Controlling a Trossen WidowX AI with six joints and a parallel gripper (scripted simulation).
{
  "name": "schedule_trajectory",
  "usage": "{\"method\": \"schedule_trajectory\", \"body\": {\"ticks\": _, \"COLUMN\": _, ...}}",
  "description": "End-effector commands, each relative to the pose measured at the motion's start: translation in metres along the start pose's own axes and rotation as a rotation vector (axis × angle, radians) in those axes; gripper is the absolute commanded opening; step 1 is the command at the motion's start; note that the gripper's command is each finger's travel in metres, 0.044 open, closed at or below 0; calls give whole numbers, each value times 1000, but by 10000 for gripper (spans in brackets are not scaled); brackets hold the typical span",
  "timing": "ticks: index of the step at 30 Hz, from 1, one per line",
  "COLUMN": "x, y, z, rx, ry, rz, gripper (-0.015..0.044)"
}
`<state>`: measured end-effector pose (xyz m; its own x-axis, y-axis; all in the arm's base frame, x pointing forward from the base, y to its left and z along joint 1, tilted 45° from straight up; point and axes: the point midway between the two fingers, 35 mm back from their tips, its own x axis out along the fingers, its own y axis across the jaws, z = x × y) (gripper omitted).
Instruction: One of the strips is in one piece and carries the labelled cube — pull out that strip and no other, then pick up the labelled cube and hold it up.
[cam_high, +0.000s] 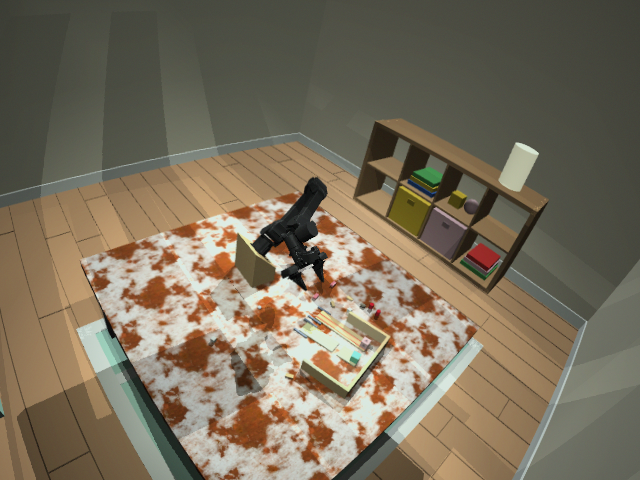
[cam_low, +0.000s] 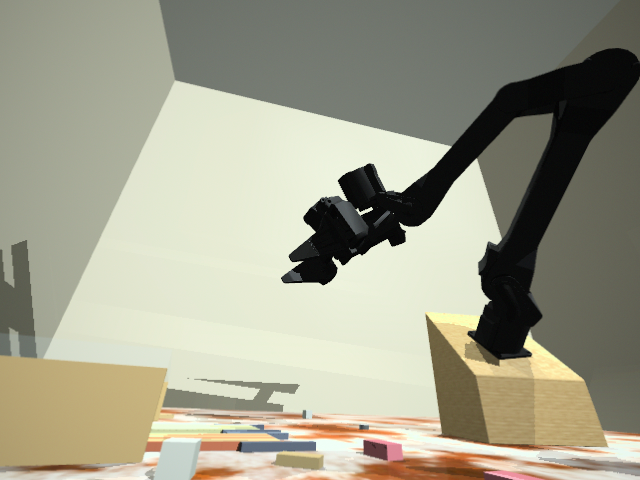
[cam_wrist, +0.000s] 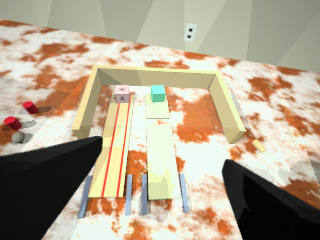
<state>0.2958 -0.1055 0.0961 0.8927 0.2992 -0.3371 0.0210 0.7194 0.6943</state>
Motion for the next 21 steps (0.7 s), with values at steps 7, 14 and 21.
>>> {"method": "schedule_trajectory", "body": {"ticks": 7, "x": 29, "y": 3, "z": 0, "rx": -37, "ry": 145, "rz": -9, "gripper": 269}}
{"method": "schedule_trajectory", "body": {"ticks": 14, "x": 78, "y": 25, "z": -16, "rx": -92, "ry": 479, "rz": 13, "gripper": 85}}
{"method": "schedule_trajectory", "body": {"ticks": 21, "x": 103, "y": 68, "z": -51, "rx": -145, "ry": 865, "rz": 73, "gripper": 0}}
